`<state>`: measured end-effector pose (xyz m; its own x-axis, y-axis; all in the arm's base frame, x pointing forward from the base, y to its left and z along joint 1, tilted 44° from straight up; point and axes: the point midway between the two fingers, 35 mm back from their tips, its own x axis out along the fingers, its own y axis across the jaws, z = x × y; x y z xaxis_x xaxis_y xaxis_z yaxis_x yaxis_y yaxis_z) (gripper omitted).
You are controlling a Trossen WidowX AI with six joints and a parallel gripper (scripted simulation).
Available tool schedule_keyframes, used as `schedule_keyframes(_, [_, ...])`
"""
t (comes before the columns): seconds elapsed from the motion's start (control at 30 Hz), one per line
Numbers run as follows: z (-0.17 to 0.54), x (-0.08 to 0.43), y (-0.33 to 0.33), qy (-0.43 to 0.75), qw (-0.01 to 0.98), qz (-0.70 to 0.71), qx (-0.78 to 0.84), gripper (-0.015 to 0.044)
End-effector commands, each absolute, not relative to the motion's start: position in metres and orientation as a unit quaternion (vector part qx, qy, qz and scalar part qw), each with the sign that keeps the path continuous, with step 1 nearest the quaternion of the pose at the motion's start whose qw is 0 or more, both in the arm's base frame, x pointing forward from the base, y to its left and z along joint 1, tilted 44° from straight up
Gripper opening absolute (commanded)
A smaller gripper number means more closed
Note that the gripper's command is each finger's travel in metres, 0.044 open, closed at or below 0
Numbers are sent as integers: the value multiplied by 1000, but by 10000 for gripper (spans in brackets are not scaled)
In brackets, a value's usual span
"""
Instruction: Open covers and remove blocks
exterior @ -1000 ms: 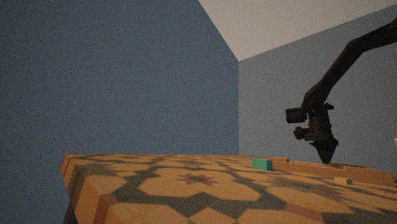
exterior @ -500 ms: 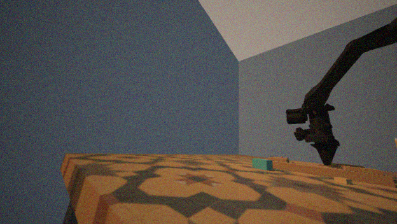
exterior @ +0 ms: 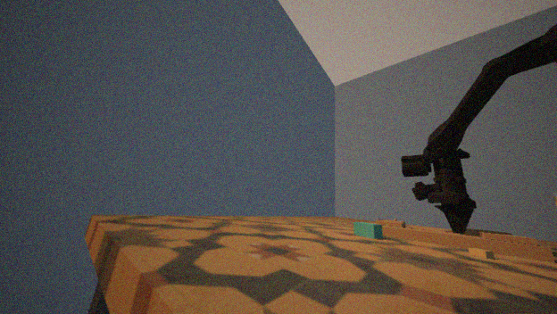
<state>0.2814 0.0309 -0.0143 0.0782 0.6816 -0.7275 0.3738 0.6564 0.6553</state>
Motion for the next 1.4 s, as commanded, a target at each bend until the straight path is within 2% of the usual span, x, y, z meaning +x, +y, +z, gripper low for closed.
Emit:
schedule_keyframes(0.0, [-16, 279, 33, 669, 615, 124, 398, 144])
schedule_keyframes(0.4, [-15, 281, 32, 668, 618, 124, 395, 80])
schedule_keyframes(1.37, [7, 278, 8, 669, 616, 123, 396, 80])
